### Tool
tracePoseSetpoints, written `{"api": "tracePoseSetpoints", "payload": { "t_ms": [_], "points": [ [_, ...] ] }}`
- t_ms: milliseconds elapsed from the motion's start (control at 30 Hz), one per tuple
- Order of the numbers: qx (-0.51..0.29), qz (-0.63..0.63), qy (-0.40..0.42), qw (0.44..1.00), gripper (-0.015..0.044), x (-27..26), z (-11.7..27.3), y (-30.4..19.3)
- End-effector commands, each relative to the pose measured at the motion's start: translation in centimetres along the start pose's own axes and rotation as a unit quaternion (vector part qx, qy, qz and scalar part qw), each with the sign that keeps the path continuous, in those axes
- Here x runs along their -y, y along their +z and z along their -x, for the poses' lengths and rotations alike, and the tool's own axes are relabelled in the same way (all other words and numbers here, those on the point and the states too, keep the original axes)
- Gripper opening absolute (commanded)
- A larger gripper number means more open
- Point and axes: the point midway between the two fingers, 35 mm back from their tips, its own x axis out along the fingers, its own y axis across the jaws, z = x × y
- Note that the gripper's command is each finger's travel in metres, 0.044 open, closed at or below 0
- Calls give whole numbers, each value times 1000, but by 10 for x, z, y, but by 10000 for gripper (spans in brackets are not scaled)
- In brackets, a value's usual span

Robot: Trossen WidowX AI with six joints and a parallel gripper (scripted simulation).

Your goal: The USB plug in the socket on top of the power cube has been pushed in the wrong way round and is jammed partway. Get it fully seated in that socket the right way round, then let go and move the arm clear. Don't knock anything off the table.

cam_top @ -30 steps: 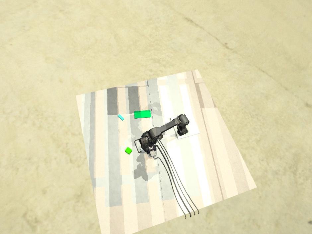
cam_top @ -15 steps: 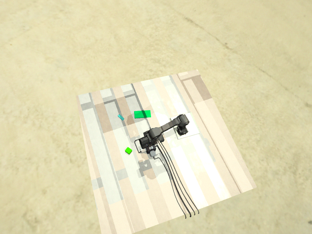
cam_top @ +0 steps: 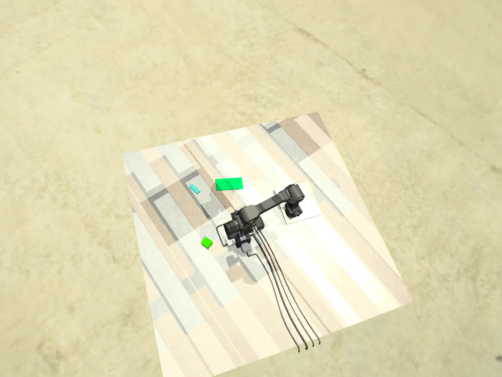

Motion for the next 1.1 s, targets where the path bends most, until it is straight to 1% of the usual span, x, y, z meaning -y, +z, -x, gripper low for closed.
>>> {"api": "tracePoseSetpoints", "payload": {
  "t_ms": [0, 1067],
  "points": [
    [-1, 1, 0, 1000, 0, 0, -1, 0],
    [-10, 8, 0, 1000, 0, -1, -4, -3]
  ]
}}
